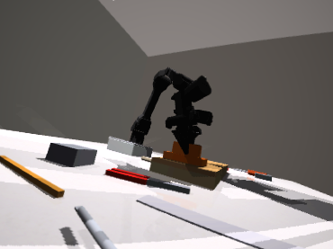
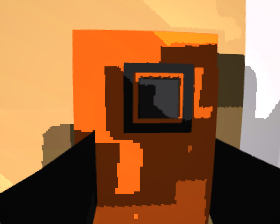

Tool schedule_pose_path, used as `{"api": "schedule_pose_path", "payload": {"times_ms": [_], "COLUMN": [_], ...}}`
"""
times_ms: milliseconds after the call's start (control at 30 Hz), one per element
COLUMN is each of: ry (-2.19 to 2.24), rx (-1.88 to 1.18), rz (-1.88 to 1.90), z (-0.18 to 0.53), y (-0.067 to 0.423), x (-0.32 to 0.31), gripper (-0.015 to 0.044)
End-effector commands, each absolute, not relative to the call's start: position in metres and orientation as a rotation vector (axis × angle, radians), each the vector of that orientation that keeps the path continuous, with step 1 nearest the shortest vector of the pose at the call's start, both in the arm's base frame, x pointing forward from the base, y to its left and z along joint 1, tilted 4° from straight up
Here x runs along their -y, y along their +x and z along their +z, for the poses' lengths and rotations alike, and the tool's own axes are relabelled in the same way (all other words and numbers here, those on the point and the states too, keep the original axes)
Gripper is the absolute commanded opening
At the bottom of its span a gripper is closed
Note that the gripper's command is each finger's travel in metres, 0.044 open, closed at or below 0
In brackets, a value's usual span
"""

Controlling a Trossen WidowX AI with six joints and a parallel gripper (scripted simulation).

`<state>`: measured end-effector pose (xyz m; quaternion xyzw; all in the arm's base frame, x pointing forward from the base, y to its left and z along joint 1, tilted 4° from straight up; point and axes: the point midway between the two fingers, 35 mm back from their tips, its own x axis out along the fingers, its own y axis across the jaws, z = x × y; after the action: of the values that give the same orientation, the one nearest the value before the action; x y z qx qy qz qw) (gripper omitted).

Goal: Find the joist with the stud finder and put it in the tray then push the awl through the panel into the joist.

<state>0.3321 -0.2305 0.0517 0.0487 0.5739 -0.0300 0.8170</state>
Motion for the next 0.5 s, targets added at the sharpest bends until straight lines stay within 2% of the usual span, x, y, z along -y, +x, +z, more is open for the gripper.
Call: {"api": "schedule_pose_path", "payload": {"times_ms": [0, 467], "ry": [0.105, 0.100], "rx": [-1.223, -1.224], "rz": [-0.065, -0.062], "z": [0.057, 0.128], "y": [0.333, 0.329], "x": [0.231, 0.238], "gripper": [0.0000, 0.0000]}}
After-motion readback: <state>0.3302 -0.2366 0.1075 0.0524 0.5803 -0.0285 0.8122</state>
